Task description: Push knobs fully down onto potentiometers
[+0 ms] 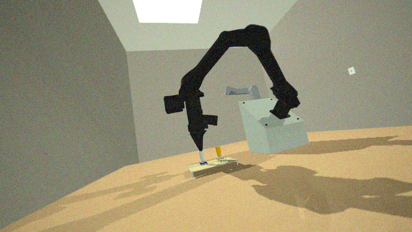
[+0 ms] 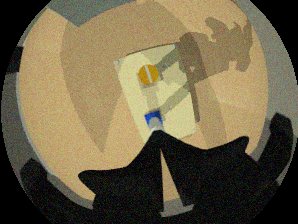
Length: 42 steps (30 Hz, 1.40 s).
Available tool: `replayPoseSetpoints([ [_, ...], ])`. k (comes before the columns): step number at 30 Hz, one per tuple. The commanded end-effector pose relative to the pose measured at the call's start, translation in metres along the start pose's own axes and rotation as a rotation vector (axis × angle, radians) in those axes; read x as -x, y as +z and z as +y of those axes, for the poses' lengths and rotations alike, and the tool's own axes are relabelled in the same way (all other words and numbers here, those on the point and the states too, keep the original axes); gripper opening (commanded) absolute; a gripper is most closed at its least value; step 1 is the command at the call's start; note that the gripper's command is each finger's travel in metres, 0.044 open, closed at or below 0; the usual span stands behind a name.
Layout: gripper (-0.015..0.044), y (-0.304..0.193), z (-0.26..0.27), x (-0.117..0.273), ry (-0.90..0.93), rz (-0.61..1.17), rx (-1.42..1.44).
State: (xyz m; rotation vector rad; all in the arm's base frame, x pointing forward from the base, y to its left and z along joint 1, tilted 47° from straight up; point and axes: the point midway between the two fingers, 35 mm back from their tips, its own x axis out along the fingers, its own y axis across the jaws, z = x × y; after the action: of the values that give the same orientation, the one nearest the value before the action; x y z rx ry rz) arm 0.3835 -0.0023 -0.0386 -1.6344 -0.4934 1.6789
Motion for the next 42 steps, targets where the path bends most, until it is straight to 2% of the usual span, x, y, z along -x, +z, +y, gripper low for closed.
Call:
replayPoseSetpoints([
  [1,0.0000,0.000,-0.002,-0.006,-0.002,-0.005,0.008],
  [18,0.0000,0.000,-0.002,-0.006,-0.002,-0.005,0.008],
  [35,0.0000,-0.001,-0.001,0.018,-0.001,-0.005,0.008],
  [42,0.0184,0.000,-0.001,0.012,-0.006,-0.007,0.002],
])
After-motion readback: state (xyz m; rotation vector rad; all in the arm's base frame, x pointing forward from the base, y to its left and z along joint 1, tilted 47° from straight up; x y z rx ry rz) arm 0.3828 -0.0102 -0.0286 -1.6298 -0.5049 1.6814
